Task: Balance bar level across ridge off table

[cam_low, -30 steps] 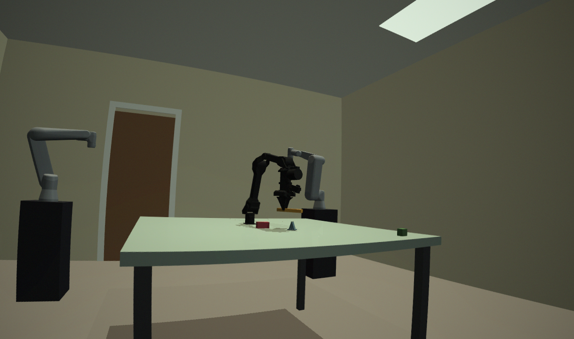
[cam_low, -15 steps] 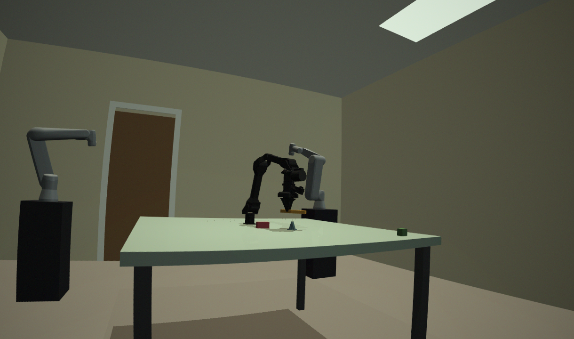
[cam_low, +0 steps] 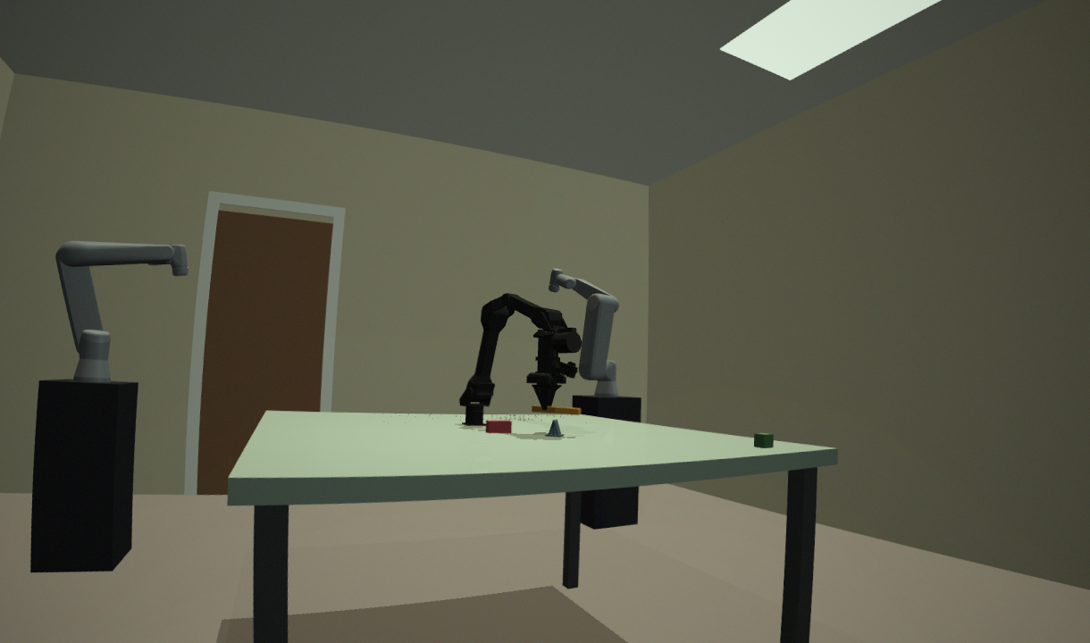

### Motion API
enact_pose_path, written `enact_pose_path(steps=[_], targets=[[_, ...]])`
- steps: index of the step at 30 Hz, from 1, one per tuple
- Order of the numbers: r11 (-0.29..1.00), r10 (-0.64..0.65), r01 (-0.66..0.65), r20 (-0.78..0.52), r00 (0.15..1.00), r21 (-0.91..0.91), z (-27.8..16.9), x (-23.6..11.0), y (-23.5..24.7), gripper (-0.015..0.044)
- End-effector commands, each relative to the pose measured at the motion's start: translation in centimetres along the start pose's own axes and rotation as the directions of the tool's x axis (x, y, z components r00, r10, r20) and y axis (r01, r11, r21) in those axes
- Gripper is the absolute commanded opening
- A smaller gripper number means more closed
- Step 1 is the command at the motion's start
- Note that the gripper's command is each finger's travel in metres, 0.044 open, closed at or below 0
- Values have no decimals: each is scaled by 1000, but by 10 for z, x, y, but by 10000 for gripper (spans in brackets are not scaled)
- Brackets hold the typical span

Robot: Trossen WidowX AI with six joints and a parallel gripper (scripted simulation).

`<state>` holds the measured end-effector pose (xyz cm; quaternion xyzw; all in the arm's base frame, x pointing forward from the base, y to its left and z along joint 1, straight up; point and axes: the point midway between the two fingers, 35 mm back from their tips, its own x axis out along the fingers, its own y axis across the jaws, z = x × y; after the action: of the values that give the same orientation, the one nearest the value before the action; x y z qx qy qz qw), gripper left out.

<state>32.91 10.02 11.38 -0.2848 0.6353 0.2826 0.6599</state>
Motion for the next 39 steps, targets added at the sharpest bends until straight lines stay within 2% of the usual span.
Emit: enact_pose_path(steps=[1, 39], targets=[[1000, 3, -3, -7, 1000, 1, -2, 9, 1, 0], [1000, 3, -3, -7, 1000, 1, -2, 12, 1, 0]])
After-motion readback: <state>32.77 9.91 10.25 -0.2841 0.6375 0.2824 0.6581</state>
